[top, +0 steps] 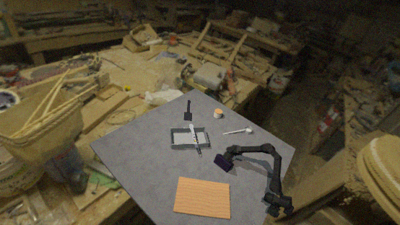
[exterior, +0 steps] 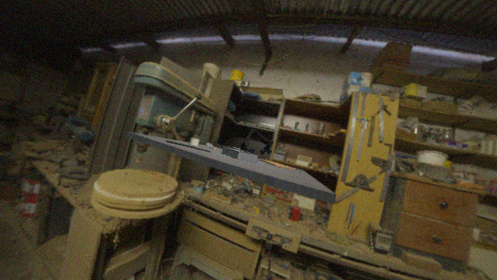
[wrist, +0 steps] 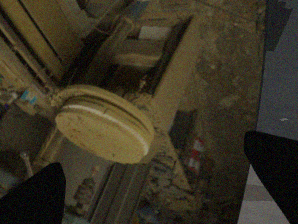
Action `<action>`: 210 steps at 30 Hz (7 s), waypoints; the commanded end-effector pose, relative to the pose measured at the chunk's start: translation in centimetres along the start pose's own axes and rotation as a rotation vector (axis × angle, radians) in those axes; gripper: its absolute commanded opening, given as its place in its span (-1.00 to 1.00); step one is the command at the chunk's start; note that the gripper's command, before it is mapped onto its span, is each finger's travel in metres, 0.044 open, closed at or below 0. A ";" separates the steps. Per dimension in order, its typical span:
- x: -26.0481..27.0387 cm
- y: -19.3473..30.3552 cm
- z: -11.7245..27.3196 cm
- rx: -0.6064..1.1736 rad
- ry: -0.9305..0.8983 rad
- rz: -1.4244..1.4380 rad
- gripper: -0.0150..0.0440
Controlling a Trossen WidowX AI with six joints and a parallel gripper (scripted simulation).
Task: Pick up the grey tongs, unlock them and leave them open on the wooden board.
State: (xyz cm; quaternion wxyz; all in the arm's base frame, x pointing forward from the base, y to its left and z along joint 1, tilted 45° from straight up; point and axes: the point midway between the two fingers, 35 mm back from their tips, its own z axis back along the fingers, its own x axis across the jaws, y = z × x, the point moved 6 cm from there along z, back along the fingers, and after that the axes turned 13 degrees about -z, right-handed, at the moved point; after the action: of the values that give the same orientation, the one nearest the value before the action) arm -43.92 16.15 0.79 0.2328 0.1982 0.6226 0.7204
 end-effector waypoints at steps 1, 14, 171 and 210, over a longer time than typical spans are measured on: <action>0.0 0.0 0.1 -0.004 -0.005 -0.001 0.78; 0.2 -0.6 15.7 -0.338 -0.351 0.404 0.39; -66.7 -2.1 32.4 -0.789 1.140 0.857 -0.50; -64.3 2.1 38.6 -0.665 0.939 0.903 -1.00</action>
State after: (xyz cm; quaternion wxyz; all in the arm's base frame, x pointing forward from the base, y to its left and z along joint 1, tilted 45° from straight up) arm 29.91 9.08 8.60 -0.3386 0.0077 0.2466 0.9080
